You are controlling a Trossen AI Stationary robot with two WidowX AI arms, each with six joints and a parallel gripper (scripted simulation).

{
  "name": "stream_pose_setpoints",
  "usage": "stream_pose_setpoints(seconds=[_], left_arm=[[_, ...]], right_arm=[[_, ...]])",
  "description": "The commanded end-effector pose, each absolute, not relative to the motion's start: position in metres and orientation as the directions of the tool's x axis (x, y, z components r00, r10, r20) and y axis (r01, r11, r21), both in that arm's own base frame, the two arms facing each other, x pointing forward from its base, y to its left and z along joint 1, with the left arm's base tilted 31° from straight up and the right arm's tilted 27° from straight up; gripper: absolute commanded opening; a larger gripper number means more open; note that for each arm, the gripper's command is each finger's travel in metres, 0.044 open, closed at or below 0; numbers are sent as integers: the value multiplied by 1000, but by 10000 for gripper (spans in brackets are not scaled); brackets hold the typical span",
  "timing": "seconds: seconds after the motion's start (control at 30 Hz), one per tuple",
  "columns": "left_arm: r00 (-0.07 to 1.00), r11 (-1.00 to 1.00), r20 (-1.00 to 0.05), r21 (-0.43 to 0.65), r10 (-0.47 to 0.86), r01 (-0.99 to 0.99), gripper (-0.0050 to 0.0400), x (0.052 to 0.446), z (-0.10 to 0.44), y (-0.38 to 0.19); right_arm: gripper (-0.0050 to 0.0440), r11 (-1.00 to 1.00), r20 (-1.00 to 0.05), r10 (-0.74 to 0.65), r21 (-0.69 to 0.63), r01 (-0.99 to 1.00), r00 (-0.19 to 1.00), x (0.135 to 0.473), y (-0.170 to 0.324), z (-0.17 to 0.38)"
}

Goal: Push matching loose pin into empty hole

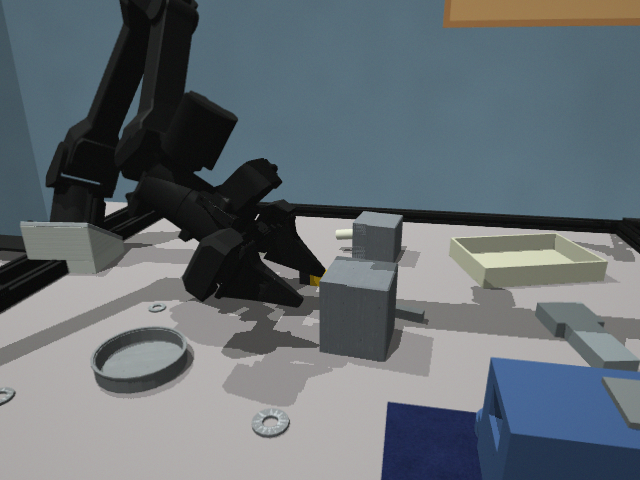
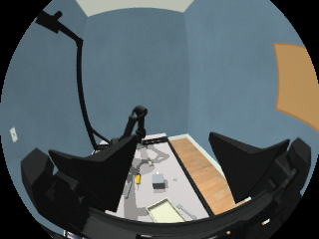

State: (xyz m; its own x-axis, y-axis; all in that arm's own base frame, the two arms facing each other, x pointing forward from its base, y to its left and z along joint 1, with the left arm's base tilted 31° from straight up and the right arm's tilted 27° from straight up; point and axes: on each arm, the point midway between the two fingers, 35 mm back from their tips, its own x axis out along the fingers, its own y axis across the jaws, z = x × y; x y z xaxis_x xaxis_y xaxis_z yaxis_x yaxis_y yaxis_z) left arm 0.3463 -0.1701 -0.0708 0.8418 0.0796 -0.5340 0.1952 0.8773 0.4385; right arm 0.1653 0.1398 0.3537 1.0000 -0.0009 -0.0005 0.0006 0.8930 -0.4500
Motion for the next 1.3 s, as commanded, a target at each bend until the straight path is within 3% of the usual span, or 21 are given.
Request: stream_pose_setpoints(seconds=[0.0, 0.77, 1.03, 1.1, 1.17, 1.27], left_arm=[[845, 838, -527, 499, 92, 220, 400, 340, -79, -166], [844, 837, -529, 499, 90, 224, 400, 341, -78, -166], [810, 789, -586, 492, -13, 368, 400, 367, -32, -130], [851, 839, -524, 440, -48, 319, 400, 390, 5, -140], [851, 839, -524, 440, -48, 319, 400, 390, 5, -140], [849, 856, -528, 425, -29, 294, 400, 400, 22, -95]], right_arm=[[400, 891, 0, 0, -455, 0, 1000, 157, 138, 357], [400, 891, 0, 0, -455, 0, 1000, 157, 138, 357], [400, 891, 0, 0, -455, 0, 1000, 157, 138, 357], [400, 891, 0, 0, -455, 0, 1000, 157, 138, 357], [400, 891, 0, 0, -455, 0, 1000, 157, 138, 357], [400, 891, 0, 0, -455, 0, 1000, 157, 138, 357]])
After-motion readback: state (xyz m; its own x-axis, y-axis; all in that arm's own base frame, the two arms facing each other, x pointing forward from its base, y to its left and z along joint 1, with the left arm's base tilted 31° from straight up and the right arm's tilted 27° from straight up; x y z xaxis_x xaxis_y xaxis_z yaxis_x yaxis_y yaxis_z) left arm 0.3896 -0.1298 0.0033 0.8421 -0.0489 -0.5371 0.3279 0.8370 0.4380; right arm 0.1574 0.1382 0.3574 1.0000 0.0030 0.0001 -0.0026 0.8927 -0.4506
